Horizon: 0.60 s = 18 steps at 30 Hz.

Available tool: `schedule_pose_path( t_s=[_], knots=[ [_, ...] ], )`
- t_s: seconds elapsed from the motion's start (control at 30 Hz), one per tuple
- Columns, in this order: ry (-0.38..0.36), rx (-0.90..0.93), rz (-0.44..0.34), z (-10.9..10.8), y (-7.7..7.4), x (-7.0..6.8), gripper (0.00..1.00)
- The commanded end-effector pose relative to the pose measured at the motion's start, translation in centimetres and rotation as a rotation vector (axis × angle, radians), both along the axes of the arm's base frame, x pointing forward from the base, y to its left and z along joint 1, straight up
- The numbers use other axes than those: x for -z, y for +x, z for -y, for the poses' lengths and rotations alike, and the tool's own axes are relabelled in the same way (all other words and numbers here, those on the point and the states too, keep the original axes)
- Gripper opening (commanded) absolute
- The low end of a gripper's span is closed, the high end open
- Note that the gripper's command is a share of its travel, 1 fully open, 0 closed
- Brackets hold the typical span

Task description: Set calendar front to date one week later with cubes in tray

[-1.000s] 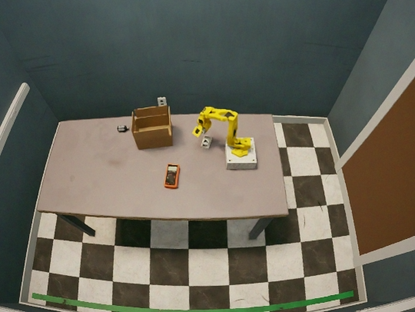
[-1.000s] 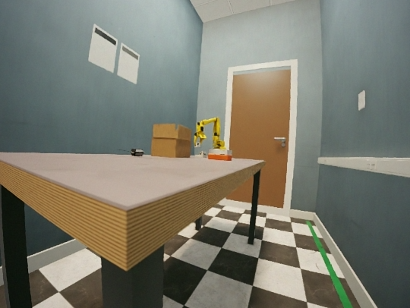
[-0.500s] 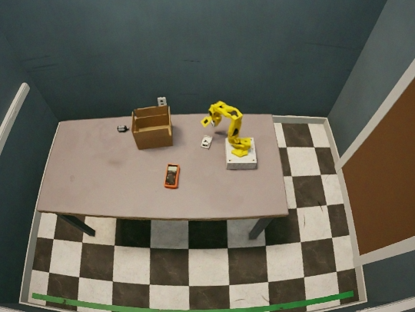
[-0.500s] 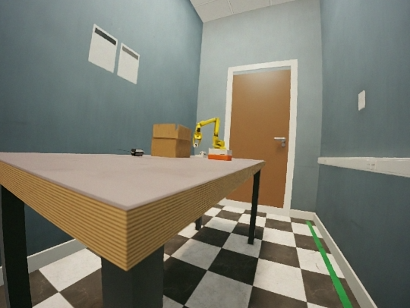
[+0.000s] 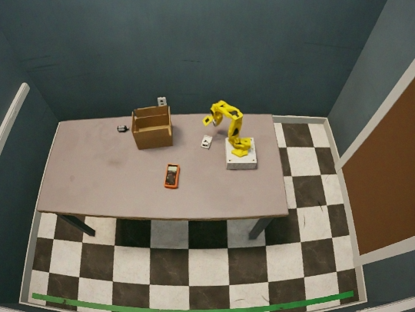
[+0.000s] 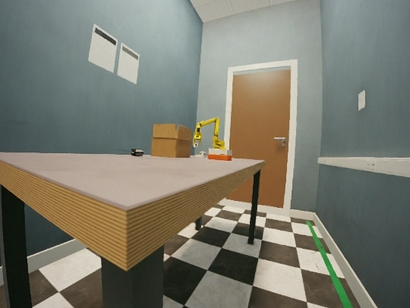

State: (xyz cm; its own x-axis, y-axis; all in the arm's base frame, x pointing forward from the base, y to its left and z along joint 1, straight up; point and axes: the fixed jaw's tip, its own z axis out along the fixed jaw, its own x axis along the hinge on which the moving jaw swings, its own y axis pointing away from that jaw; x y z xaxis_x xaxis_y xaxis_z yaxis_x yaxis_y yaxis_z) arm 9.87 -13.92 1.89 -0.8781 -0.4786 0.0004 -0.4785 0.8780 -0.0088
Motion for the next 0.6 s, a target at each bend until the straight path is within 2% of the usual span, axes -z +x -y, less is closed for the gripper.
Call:
schedule_pose_path(
  t_s=[0.0,0.57],
  knots=[
    [-0.007,0.017,0.006,0.1,-0.4,0.0,0.00],
    [-0.007,0.153,0.006,0.8,-2.7,0.0,0.00]
  ],
)
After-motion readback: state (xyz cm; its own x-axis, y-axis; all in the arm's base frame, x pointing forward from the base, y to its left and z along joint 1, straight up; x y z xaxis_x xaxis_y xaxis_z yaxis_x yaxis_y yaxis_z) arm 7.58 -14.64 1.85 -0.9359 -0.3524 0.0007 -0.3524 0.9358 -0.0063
